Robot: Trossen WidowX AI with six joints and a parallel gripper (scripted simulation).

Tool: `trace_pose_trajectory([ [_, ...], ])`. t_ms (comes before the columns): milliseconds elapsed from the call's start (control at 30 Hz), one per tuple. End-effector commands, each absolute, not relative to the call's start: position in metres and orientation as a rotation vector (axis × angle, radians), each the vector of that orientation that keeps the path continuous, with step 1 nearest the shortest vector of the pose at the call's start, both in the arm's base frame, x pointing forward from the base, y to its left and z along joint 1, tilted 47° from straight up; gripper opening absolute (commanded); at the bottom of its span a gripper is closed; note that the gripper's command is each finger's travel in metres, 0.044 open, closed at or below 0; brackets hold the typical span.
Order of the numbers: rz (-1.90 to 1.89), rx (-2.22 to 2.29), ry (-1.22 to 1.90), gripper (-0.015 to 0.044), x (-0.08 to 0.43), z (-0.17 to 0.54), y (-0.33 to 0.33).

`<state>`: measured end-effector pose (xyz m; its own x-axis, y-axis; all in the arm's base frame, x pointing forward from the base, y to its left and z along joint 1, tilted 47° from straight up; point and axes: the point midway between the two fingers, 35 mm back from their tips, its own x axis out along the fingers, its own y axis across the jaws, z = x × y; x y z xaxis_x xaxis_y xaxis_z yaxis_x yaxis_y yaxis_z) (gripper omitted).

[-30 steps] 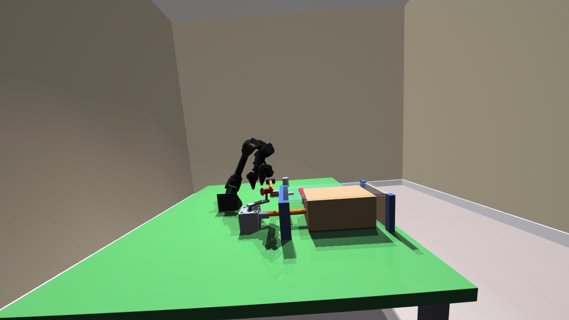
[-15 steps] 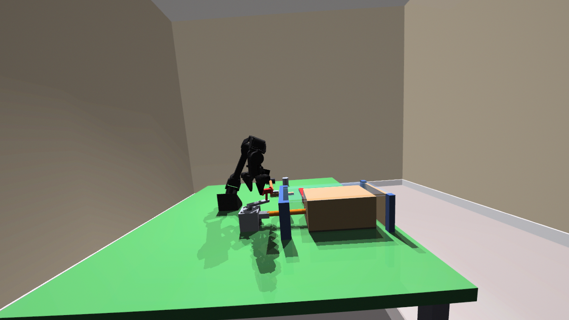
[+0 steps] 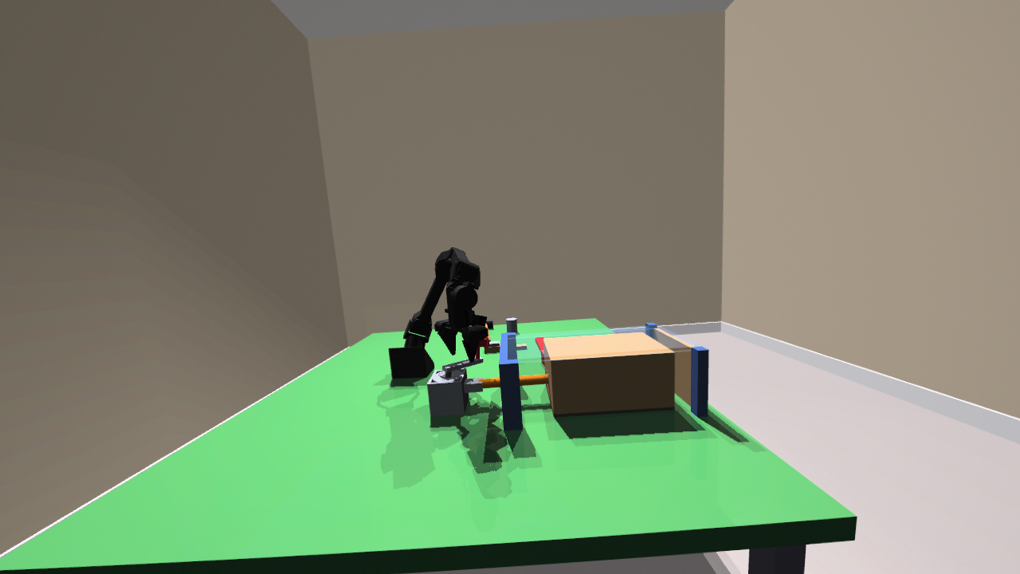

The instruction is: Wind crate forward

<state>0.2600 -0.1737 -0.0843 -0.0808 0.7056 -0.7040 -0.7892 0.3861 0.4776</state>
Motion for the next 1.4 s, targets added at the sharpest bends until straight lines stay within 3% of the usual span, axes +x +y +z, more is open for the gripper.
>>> trace_pose_trajectory([
  [0,1.238,-0.091,1.089,0.0440,0.259,-0.092,-0.165],
  [867,1.227,-0.076,1.101,0.0440,0.258,-0.107,-0.151],
  [1267,1.217,-0.088,1.090,0.0125,0.260,-0.103,-0.157],
  [1367,1.217,-0.088,1.090,0.0105,0.260,-0.103,-0.157],
])
